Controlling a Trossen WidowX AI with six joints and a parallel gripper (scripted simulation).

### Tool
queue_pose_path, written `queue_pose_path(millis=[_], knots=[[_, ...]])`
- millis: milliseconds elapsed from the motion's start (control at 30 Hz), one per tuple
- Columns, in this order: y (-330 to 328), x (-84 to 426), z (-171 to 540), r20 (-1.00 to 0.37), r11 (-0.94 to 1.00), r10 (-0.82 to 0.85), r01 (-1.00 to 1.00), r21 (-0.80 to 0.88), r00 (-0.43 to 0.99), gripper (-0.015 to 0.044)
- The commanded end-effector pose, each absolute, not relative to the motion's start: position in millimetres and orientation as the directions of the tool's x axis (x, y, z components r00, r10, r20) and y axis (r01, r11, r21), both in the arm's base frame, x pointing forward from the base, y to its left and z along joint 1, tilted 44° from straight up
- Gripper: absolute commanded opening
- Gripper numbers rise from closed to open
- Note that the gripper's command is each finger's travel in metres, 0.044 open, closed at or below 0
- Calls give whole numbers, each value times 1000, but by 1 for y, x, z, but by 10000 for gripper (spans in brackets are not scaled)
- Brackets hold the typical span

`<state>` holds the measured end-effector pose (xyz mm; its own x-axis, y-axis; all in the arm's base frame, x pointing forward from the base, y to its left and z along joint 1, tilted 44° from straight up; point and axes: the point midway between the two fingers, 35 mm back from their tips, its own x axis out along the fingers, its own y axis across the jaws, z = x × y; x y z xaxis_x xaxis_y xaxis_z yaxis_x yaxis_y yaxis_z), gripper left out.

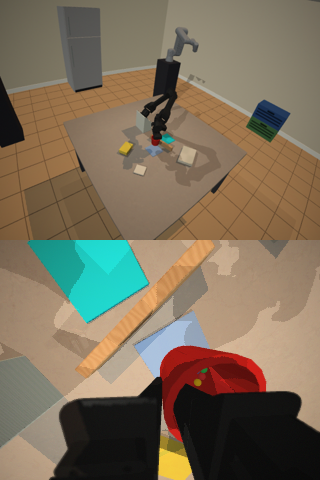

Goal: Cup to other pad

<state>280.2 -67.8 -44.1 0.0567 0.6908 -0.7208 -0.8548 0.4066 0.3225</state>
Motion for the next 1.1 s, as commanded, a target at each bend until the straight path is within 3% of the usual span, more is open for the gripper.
queue_pose_path(millis=[0, 1067], knots=[[-62, 279, -39, -720, 407, 692, -854, 324, 57, 0], [-20, 268, 6, -720, 404, 692, -855, 324, 54, 0]])
